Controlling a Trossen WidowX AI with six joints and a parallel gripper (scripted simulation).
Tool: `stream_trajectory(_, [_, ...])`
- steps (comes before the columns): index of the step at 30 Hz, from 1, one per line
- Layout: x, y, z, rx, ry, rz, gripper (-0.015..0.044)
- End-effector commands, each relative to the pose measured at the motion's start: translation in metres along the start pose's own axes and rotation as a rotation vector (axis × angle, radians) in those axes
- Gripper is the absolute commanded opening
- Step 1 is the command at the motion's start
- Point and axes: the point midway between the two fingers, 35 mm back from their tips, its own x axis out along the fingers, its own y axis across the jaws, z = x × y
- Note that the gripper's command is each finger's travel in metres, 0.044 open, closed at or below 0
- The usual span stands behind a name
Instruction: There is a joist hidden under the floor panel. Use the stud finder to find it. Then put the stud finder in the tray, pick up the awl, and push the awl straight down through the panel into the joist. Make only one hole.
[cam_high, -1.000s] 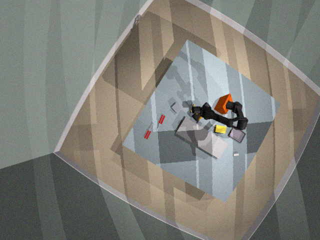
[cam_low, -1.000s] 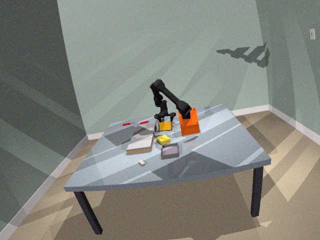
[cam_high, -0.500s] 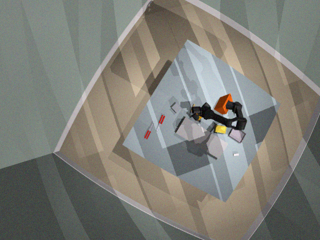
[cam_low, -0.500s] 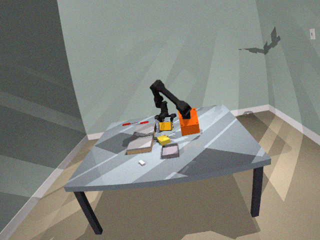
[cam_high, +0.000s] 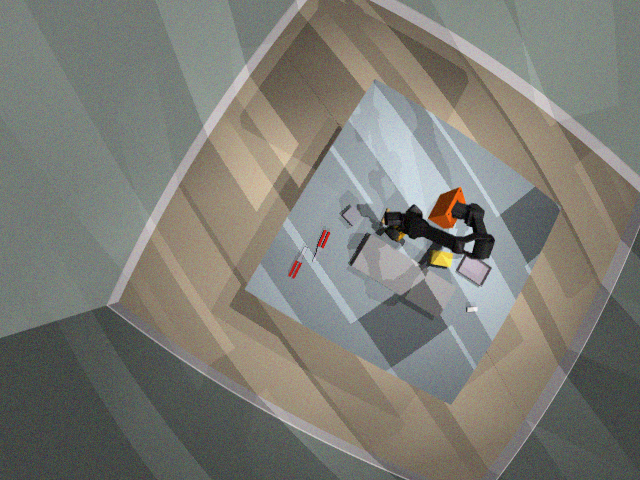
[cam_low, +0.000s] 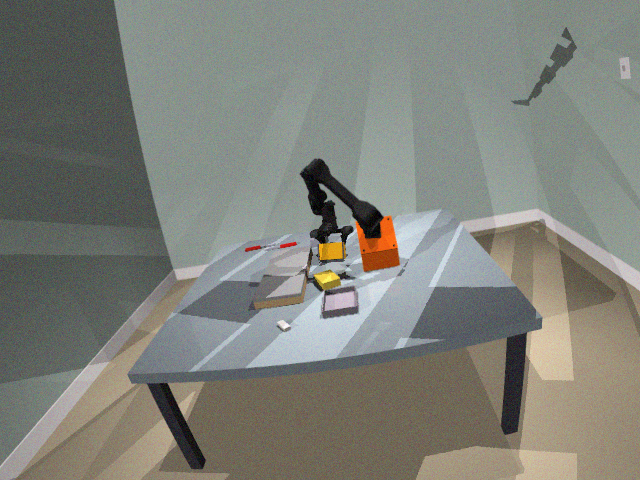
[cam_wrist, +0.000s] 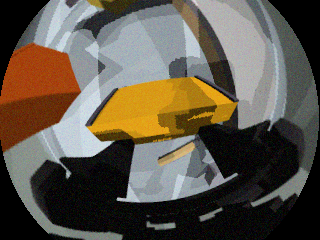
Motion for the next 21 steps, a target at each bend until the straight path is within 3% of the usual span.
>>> stream_trajectory(1, [-0.017, -0.006, -0.001, -0.014, 0.016, -0.019, 0.0])
stream_trajectory(21, [-0.054, -0.004, 0.004, -0.013, 0.017, -0.018, 0.0])
